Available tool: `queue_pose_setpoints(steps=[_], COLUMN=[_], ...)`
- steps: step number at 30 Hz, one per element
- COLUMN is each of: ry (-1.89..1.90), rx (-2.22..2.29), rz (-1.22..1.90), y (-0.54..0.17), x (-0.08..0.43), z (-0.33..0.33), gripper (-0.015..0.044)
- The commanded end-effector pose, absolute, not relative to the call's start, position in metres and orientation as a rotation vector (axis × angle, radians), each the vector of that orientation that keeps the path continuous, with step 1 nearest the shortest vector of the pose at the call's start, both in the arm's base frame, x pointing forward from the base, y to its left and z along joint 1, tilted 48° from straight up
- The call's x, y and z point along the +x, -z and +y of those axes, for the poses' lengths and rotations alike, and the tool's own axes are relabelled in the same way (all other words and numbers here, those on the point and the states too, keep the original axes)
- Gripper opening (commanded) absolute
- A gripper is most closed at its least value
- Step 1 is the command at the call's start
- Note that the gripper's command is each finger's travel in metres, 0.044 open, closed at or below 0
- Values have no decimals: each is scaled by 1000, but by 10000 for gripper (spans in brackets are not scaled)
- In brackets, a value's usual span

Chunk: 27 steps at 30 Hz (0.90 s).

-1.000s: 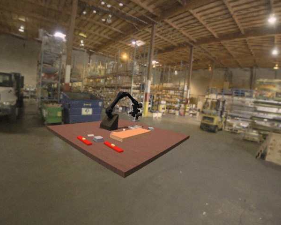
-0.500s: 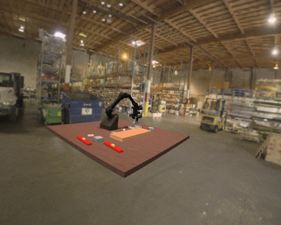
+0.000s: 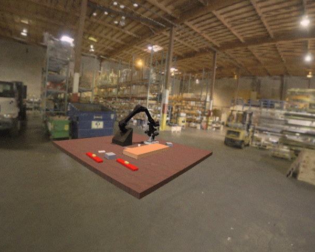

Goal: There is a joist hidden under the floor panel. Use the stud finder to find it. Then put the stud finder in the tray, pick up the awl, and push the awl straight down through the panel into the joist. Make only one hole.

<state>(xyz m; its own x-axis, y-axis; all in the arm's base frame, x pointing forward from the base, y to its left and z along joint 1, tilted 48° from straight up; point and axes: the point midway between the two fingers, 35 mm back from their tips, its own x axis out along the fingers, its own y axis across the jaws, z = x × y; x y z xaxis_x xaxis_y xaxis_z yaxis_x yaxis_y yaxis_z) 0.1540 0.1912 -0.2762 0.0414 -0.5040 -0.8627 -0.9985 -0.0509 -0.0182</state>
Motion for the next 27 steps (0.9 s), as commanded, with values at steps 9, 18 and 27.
queue_pose_setpoints(steps=[9,18,27], ry=[-919,-919,-919], rx=[-1643,-1640,-1640], rz=[1532,1542,1542], y=[288,293,293], x=[156,155,155], z=[178,172,172], gripper=[0,26,262])
